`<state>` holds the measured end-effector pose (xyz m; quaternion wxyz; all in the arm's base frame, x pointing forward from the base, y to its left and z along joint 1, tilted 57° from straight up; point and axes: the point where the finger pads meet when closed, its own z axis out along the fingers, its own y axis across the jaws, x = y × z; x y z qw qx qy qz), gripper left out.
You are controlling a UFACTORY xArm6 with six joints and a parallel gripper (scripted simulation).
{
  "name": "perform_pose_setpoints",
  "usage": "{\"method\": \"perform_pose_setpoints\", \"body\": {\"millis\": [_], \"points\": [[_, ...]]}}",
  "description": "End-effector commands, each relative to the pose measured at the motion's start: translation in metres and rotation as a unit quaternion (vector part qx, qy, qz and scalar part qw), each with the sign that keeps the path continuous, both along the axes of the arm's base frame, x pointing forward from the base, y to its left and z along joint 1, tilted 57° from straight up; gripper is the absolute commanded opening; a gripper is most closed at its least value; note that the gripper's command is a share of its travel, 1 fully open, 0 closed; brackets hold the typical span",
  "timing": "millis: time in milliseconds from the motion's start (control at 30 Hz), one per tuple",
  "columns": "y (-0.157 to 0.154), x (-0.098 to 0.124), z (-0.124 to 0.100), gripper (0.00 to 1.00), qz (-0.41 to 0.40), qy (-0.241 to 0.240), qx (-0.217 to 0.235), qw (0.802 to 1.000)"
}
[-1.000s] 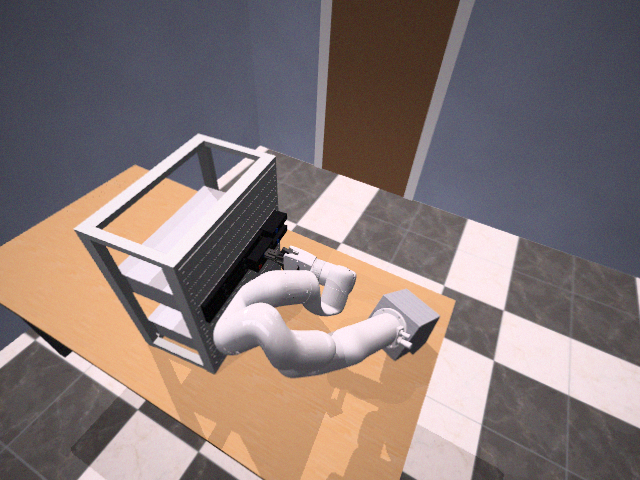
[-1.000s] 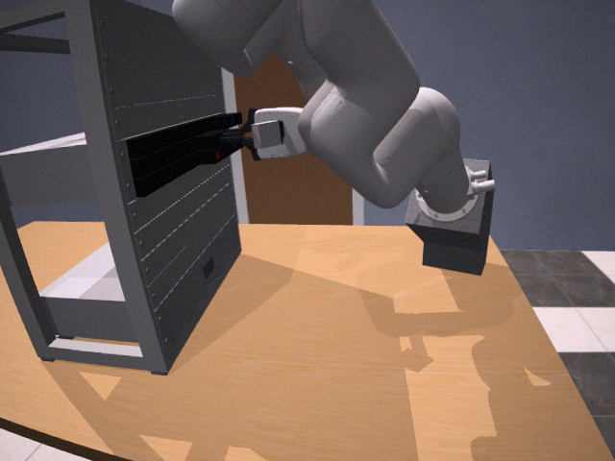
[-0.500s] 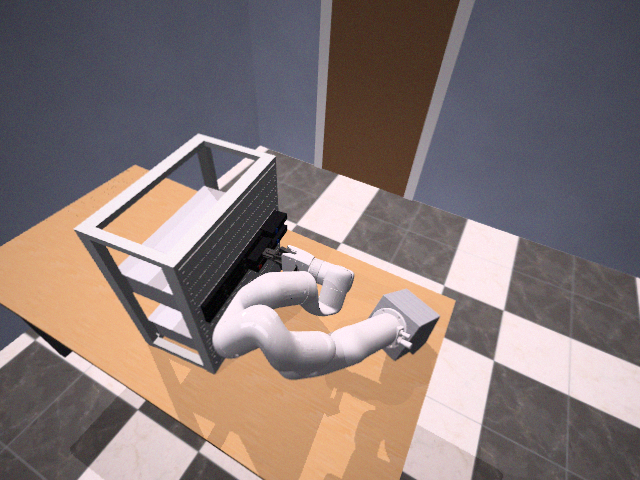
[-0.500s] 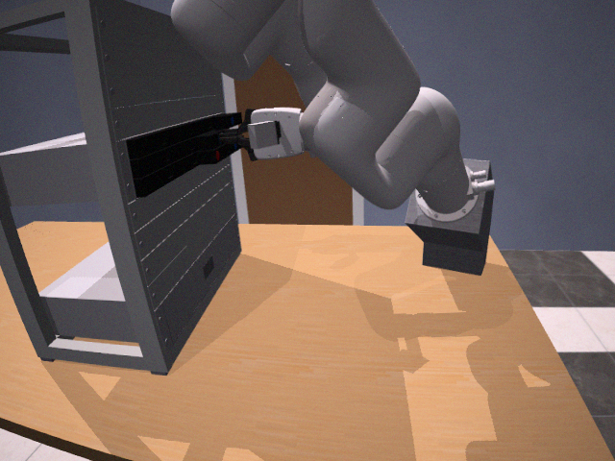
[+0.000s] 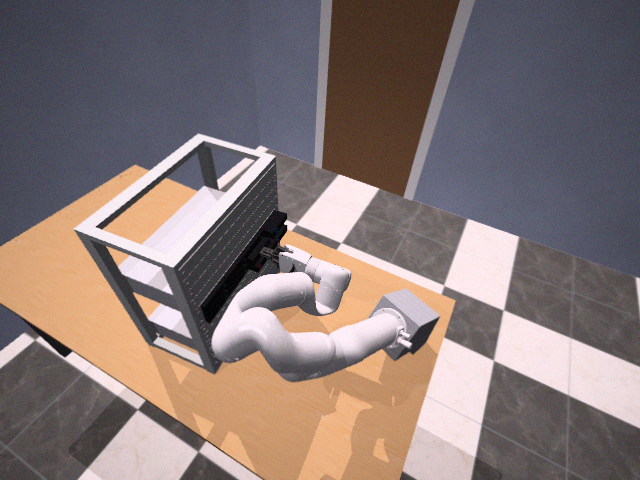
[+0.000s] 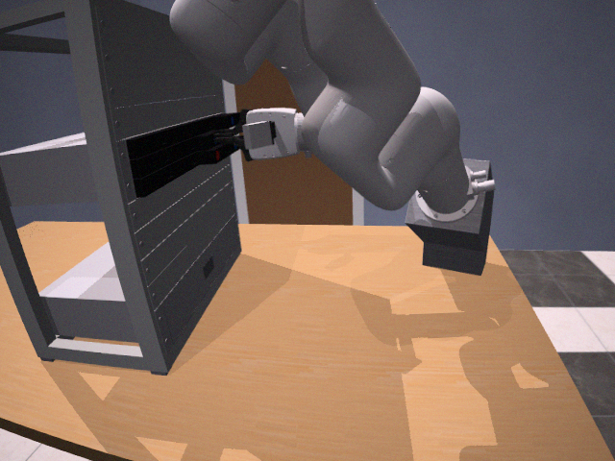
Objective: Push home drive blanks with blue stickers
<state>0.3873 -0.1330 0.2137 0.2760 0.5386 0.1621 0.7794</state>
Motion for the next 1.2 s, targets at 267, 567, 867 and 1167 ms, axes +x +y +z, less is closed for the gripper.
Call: {"method": "perform_pose_setpoints", "body": {"millis": [267,567,867,1167], "points": [[-0.001,0.009,0.004,0.00,0.000,-0.001,-0.001,1.000],[-0.001,0.010,0.004,0.00,0.000,-0.001,-0.001,1.000],[-0.001,0.012,0.005,0.00,0.000,-0.001,-0.001,1.000],[-0.001,0.013,0.005,0.00,0.000,-0.001,-0.001,1.000]]}}
